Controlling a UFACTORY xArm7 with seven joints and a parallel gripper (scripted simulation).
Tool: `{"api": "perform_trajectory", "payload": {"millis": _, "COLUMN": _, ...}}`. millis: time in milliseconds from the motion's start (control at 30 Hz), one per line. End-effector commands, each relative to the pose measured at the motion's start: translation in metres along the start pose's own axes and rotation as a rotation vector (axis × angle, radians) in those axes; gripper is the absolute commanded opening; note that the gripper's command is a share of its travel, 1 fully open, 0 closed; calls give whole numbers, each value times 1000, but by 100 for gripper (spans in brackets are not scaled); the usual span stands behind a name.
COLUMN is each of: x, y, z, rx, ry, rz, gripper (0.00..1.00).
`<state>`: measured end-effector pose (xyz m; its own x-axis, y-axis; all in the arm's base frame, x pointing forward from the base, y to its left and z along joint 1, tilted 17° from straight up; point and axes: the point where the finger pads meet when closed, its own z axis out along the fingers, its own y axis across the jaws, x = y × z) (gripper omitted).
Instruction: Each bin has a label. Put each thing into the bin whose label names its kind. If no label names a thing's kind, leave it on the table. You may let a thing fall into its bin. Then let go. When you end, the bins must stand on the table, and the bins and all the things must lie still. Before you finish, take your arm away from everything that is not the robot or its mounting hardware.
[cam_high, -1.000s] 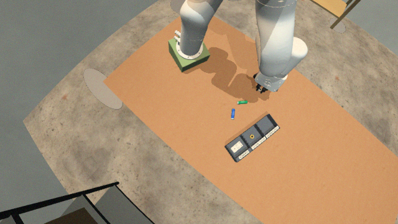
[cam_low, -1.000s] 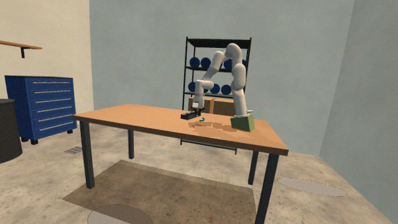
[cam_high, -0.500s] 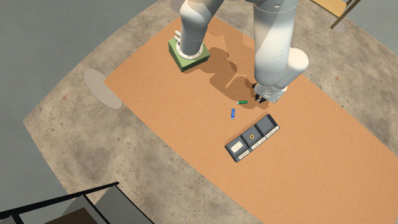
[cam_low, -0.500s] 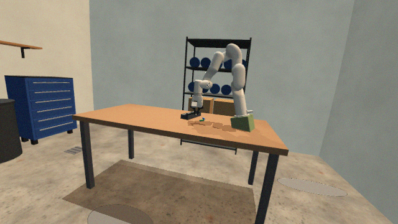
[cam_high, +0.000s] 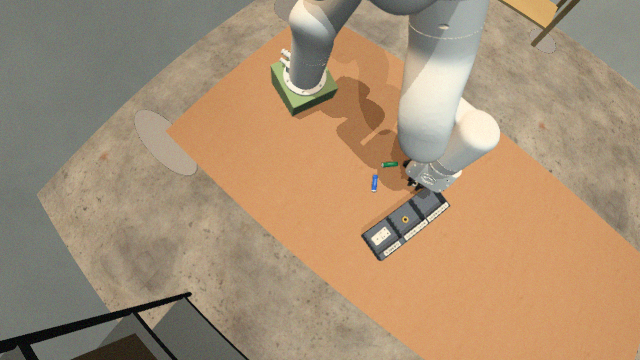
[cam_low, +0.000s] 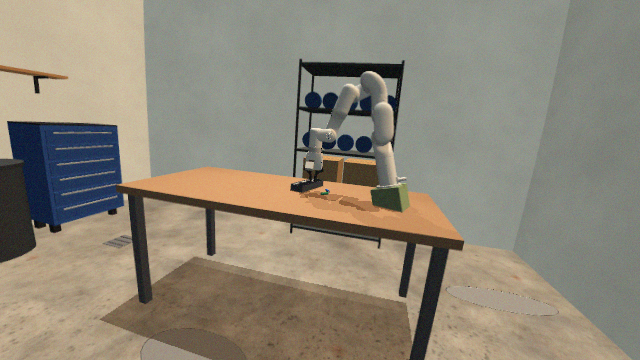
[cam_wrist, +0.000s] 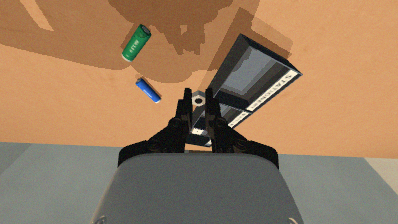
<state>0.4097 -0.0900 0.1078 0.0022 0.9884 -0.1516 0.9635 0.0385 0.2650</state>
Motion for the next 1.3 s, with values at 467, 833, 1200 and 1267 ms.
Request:
{"api": "perform_trajectory", "payload": {"millis": 467, "x": -88, "y": 37, "z": 2, "rx": 7, "ry": 15, "rz": 407, "gripper": 0}}
{"api": "perform_trajectory", "payload": {"millis": 833, "x": -89, "y": 38, "z": 2, "rx": 7, "ry": 15, "rz": 407, "gripper": 0}}
{"api": "perform_trajectory", "payload": {"millis": 1200, "x": -84, "y": 35, "z": 2, "rx": 7, "ry": 15, "rz": 407, "gripper": 0}}
{"api": "perform_trajectory", "payload": {"millis": 1267, "x": -83, "y": 35, "z": 2, "rx": 7, "ry": 15, "rz": 407, "gripper": 0}}
